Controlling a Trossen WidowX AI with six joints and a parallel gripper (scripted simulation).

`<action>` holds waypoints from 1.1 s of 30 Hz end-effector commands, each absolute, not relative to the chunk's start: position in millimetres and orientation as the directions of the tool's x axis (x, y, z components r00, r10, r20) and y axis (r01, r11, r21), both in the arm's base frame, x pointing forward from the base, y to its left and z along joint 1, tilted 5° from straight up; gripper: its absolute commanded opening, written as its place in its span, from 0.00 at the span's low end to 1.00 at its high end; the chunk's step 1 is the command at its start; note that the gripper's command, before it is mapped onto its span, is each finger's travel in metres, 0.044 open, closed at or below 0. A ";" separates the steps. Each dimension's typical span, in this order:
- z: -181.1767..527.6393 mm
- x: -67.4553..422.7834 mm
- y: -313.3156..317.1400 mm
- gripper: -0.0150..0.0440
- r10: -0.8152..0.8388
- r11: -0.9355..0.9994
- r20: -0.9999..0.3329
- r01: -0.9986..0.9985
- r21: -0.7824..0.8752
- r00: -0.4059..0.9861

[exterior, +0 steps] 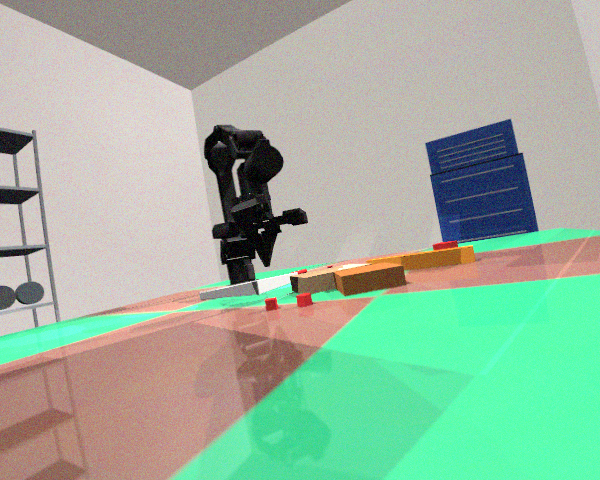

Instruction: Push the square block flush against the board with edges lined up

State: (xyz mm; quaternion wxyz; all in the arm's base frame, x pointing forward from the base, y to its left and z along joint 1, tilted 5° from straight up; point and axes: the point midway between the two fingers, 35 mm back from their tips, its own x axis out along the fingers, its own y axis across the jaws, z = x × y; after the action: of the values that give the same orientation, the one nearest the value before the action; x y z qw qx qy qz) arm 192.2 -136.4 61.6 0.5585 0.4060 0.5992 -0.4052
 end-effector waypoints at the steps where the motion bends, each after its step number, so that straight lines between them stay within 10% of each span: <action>1: 62.1 193.2 -135.1 0.25 0.033 0.453 -0.998 0.891 -0.026 -0.046; 33: 46.2 198.4 -128.1 0.25 0.034 0.983 -0.998 0.181 0.025 -0.046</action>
State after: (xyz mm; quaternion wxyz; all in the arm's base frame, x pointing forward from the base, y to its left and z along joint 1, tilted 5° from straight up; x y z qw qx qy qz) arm 198.1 -129.8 50.8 0.6843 0.1018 0.7170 -0.0856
